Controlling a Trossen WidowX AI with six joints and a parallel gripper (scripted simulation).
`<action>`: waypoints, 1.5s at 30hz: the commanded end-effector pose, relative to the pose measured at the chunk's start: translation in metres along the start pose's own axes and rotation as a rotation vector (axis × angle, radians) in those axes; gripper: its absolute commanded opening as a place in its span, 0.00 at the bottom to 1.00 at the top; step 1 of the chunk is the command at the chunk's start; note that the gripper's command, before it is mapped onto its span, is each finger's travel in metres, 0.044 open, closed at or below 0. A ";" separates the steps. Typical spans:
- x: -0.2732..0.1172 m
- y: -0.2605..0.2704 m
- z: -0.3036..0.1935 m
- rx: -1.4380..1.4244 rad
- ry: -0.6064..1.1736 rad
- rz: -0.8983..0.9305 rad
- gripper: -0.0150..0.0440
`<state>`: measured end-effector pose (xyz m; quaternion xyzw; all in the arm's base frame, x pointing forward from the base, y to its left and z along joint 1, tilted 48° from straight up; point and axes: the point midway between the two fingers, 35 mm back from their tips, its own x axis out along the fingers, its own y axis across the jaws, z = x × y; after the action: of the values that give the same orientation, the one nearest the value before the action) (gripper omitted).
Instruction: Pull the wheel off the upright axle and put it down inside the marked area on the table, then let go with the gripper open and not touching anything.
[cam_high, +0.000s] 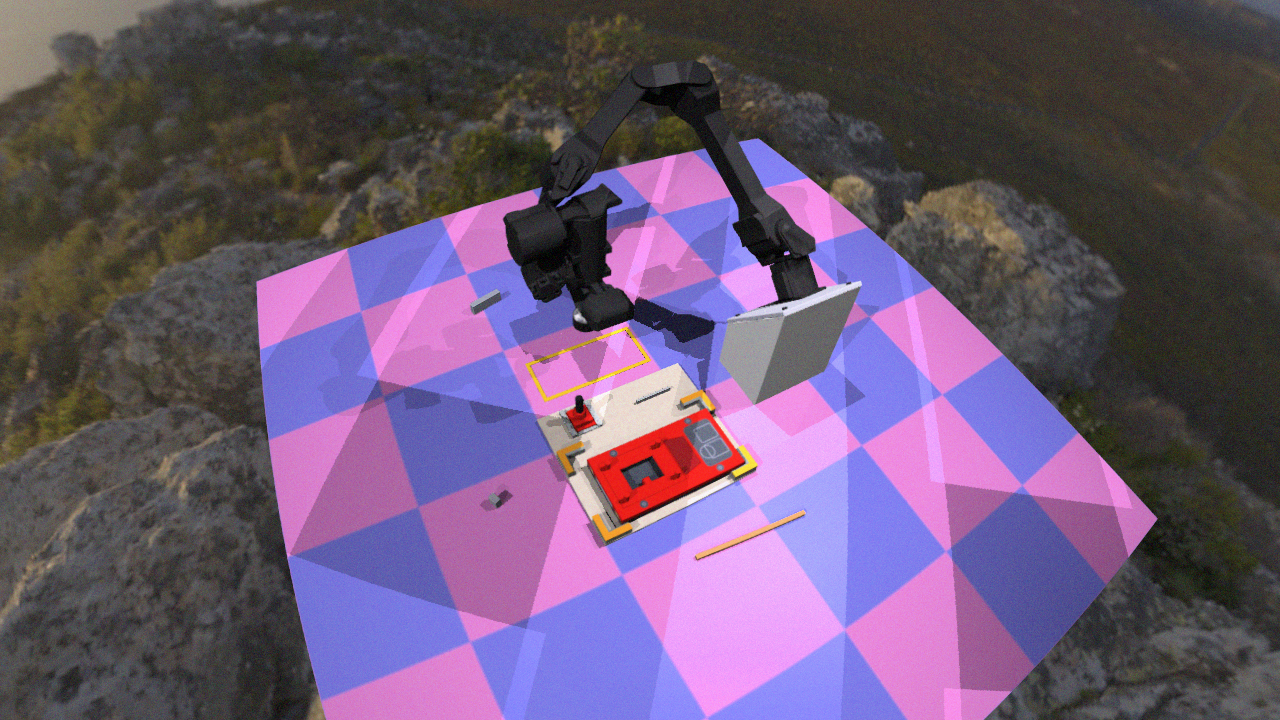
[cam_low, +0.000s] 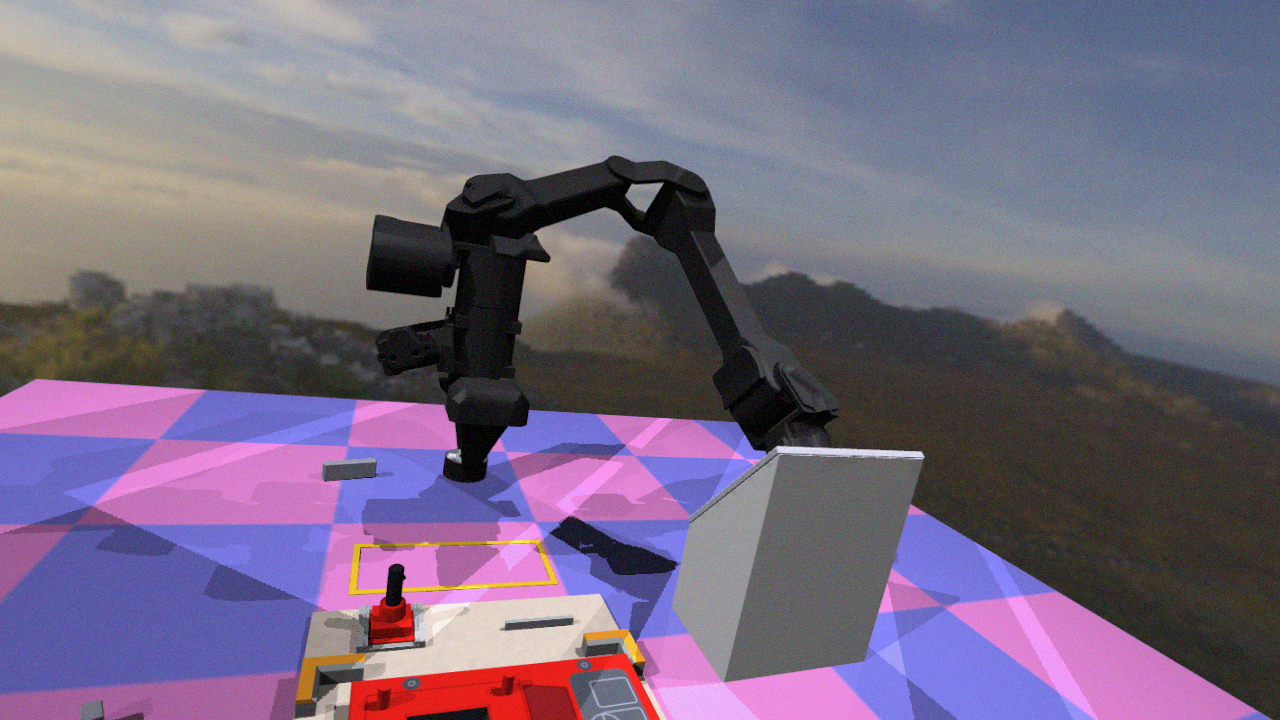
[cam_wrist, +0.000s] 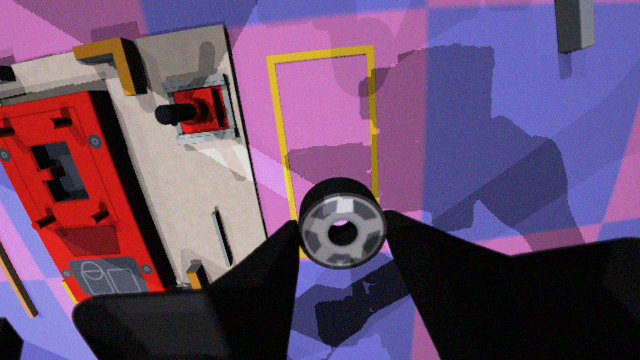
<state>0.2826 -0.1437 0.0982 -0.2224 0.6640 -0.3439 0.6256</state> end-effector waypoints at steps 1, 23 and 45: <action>0.009 -0.002 -0.002 -0.002 0.005 -0.005 0.25; 0.098 -0.003 -0.003 -0.002 0.005 -0.008 0.25; 0.052 -0.004 -0.001 0.001 0.005 -0.007 0.76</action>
<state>0.2697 -0.1968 0.0490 -0.2223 0.6718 -0.3430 0.6178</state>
